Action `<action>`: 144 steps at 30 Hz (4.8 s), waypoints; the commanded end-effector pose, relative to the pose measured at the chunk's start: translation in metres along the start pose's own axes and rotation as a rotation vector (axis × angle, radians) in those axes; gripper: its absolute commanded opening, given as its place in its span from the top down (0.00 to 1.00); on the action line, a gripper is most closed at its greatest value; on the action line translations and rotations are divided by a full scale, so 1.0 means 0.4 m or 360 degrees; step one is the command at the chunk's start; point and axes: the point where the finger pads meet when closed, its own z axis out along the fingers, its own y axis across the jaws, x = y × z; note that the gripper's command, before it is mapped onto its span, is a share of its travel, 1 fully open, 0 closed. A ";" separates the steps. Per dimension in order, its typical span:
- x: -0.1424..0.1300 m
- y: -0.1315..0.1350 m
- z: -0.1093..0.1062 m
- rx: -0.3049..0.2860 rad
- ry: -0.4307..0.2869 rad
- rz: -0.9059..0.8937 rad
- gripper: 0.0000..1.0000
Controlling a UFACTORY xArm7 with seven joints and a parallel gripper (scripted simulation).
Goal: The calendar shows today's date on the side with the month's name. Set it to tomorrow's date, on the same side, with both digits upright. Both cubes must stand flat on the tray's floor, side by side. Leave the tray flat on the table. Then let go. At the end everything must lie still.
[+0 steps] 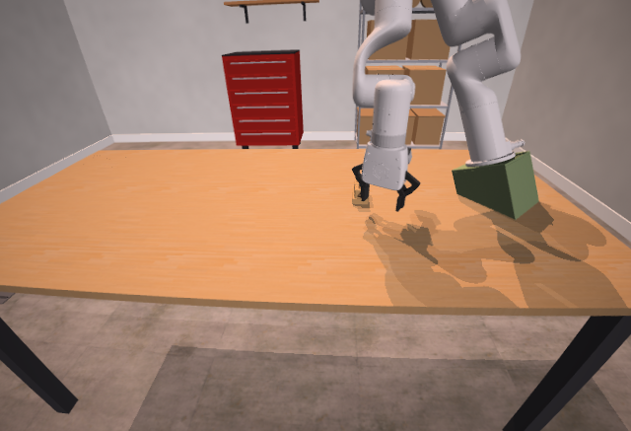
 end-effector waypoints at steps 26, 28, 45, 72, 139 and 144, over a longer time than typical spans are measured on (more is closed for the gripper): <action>0.069 0.021 -0.062 0.0000 -0.0004 -0.0001 0.00; 0.088 0.027 -0.064 0.0000 -0.0004 -0.0001 0.00; 0.112 0.035 -0.066 0.0000 -0.0004 -0.0001 0.00; 0.112 0.035 -0.066 0.0000 -0.0004 -0.0001 0.00; 0.078 -0.025 -0.064 0.0000 -0.0004 0.0452 0.00; 0.074 -0.032 -0.064 -0.0001 -0.0004 0.0747 0.00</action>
